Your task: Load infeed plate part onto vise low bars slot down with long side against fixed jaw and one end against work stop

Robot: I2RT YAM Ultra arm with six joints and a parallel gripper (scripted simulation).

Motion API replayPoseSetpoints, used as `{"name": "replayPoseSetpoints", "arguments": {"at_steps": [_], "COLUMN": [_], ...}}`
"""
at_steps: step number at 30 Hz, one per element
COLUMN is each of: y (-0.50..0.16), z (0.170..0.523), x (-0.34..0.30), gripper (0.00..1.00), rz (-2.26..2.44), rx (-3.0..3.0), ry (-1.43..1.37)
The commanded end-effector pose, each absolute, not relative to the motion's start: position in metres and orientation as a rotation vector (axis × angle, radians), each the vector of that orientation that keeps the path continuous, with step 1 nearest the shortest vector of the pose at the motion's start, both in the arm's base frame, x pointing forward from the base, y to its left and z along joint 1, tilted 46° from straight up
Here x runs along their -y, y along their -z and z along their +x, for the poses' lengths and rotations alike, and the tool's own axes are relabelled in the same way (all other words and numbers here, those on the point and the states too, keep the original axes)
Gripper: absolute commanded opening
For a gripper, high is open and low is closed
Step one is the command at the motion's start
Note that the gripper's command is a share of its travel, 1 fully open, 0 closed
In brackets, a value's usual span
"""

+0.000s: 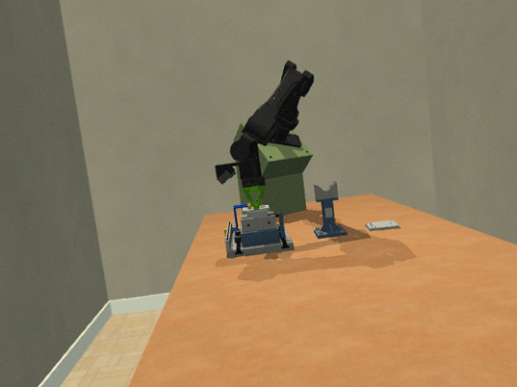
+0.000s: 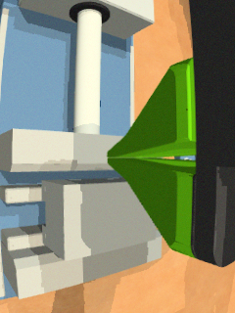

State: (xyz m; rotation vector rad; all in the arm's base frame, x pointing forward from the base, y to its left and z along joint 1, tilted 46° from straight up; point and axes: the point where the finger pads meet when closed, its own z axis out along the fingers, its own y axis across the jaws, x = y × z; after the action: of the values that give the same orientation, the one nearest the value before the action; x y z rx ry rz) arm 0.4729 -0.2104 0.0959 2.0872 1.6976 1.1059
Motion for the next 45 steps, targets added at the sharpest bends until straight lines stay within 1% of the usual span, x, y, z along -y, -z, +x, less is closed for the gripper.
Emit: {"name": "replayPoseSetpoints", "arguments": {"at_steps": [1, 45], "y": [-0.103, -0.095], "z": [0.470, 0.478], "x": [0.229, 0.227], "gripper": [0.00, 0.00], "rz": [2.081, 2.088], "rx": [-1.658, -1.653], "ry": [-1.079, -1.083]}}
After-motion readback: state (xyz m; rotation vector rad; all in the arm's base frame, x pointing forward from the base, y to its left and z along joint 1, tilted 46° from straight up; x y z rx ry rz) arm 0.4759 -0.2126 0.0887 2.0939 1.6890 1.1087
